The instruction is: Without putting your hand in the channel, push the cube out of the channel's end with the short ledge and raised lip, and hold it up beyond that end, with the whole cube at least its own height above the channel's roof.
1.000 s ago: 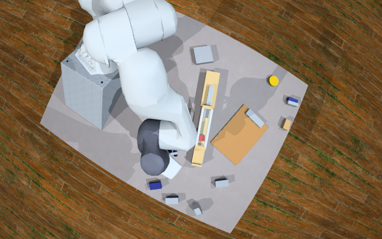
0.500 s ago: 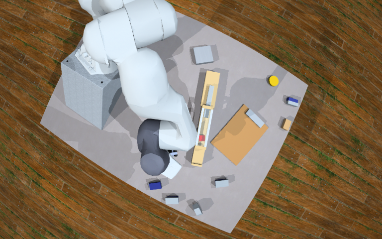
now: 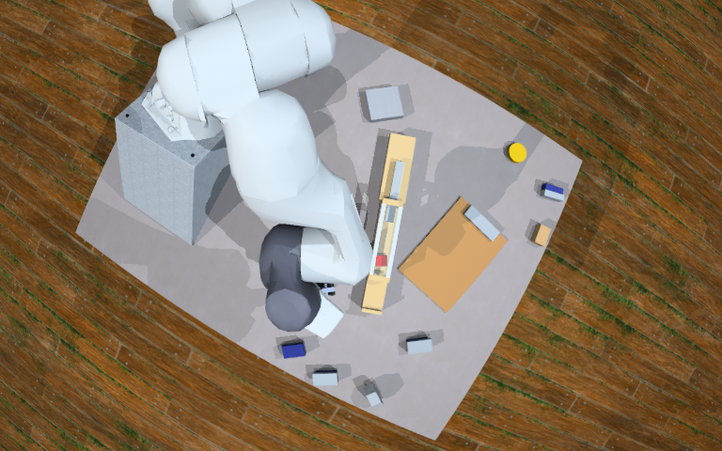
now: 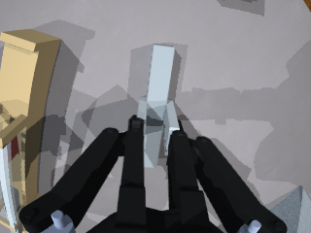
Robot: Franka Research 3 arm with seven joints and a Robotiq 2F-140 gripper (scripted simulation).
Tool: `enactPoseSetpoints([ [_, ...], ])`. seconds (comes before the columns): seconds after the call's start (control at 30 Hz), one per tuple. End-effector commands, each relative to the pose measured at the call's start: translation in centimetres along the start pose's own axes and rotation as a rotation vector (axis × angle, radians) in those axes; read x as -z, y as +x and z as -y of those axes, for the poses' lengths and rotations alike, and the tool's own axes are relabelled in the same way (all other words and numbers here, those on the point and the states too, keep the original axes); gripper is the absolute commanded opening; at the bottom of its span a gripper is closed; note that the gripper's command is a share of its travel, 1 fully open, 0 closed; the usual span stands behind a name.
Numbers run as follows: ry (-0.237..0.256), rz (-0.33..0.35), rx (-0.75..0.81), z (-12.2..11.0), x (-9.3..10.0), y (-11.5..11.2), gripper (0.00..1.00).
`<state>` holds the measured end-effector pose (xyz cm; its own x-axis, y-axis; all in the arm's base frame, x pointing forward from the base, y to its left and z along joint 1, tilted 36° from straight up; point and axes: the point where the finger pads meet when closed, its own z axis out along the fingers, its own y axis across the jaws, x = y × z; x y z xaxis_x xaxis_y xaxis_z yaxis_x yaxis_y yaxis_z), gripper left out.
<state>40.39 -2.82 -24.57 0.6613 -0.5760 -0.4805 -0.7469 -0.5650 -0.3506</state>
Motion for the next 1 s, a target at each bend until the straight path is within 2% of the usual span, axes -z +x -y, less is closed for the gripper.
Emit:
enactPoseSetpoints([
  [0.0,-0.001,-0.001,0.01,0.12,-0.04,0.05,0.0],
  [0.97,-0.001,-0.001,0.01,0.12,0.33,0.05,0.0],
])
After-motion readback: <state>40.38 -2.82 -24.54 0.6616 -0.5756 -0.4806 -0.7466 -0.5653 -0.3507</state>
